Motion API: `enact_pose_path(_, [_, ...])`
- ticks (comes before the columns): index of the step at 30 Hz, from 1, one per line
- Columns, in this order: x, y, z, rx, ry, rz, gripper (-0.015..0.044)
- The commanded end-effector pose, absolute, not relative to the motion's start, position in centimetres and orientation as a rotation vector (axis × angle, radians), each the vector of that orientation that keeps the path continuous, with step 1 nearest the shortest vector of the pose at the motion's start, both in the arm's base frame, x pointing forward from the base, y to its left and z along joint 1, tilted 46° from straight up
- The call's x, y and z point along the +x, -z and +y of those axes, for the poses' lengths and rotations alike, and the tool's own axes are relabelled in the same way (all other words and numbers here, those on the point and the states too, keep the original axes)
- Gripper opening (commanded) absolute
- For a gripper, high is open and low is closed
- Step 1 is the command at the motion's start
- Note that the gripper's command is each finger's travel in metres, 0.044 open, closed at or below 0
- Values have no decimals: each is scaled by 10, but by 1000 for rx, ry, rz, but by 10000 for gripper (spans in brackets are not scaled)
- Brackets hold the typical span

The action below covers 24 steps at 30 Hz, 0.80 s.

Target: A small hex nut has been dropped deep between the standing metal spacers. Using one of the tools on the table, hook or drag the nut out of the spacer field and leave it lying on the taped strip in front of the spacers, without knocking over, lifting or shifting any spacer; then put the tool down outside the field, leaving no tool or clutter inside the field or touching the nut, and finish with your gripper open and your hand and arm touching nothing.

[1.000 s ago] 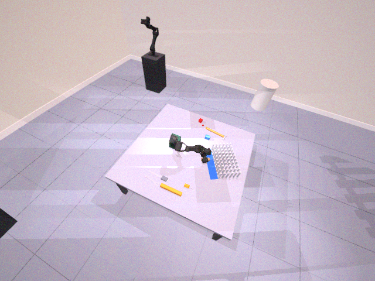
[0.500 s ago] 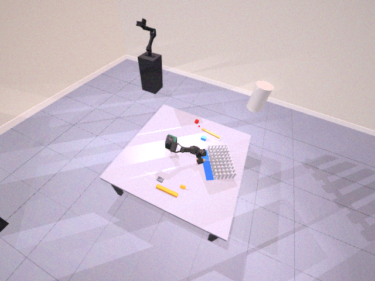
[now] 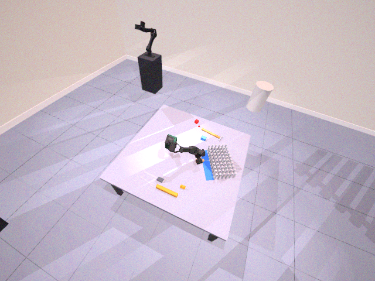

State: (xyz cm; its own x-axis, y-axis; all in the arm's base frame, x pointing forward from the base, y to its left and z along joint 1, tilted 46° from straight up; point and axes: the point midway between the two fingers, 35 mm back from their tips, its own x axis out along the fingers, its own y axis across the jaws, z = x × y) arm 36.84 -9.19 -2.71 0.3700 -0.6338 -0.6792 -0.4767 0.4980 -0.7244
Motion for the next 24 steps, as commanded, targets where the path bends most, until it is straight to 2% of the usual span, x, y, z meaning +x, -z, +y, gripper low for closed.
enact_pose_path(1, [366,26,-92,-1125,129,1260,0])
enact_pose_path(24, [353,21,-97,-1126,128,1261,0])
